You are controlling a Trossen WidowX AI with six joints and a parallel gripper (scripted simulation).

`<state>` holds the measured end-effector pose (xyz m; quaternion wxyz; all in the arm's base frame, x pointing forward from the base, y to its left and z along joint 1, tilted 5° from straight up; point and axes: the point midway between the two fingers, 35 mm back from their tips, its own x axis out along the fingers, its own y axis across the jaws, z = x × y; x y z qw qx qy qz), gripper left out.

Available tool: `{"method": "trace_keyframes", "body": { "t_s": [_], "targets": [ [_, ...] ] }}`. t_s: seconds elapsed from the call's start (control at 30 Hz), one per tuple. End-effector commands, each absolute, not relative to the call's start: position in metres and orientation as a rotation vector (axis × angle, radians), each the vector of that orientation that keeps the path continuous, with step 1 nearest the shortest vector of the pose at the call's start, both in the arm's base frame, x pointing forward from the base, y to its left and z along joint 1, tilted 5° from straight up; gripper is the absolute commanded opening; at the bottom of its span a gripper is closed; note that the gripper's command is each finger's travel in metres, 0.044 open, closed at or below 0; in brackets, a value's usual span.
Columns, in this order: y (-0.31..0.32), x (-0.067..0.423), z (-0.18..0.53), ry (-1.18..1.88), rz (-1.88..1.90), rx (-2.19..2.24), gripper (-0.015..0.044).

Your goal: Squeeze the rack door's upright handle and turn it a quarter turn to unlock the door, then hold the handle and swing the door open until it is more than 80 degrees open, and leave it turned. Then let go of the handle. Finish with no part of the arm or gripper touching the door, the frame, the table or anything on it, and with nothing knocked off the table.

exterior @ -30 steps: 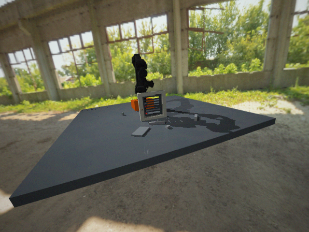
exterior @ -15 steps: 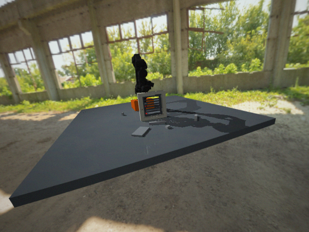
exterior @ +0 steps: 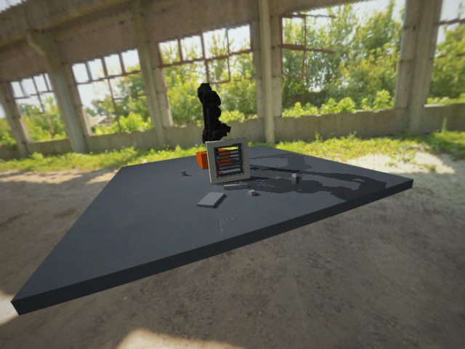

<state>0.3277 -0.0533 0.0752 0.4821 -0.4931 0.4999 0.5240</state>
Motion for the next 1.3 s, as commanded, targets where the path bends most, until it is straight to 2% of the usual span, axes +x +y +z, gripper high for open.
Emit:
{"method": "trace_keyframes", "body": {
  "t_s": [0.0,0.1,1.27],
  "targets": [
    [-0.054,0.328,0.075,1.219,1.277,-1.205,0.0023],
    [-0.054,0.328,0.075,1.219,1.277,-1.205,0.0008],
    [-0.029,0.301,0.077,1.466,0.811,-0.752,0.0008]
  ]
}}
